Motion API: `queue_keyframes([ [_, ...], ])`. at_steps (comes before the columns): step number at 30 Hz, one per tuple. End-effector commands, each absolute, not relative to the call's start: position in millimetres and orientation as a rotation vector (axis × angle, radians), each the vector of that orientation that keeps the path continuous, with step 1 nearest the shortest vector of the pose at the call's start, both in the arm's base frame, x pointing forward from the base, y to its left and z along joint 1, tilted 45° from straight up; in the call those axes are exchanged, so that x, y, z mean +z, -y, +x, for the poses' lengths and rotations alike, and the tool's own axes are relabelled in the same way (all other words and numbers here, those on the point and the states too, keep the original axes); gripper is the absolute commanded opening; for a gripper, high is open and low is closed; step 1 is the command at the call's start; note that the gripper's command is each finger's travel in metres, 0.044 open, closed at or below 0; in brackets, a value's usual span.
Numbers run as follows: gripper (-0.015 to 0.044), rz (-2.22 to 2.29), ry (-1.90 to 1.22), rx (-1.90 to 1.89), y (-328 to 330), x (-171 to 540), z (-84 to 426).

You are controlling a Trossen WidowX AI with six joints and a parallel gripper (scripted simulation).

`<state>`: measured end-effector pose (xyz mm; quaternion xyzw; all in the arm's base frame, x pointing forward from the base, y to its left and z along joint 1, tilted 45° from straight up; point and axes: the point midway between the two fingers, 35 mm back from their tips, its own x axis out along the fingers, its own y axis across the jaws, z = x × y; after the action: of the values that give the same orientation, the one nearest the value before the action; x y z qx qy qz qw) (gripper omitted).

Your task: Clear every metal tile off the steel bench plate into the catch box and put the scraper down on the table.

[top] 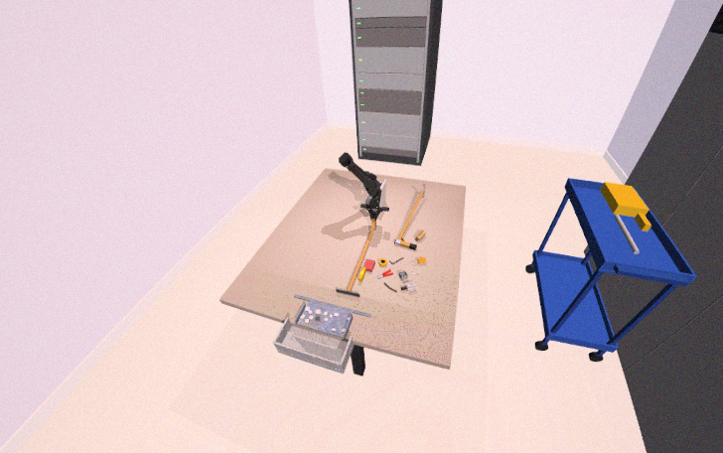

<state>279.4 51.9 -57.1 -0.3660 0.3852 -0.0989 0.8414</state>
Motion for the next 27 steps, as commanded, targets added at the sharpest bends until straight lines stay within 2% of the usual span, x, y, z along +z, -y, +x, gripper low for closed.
queue_keyframes([
  [1, 0.0, -0.764, -0.807, -0.211, -49.5, -51.4, 281.5],
  [27, 0.0, -0.763, -0.814, -0.208, -24.4, -27.0, 284.5],
])
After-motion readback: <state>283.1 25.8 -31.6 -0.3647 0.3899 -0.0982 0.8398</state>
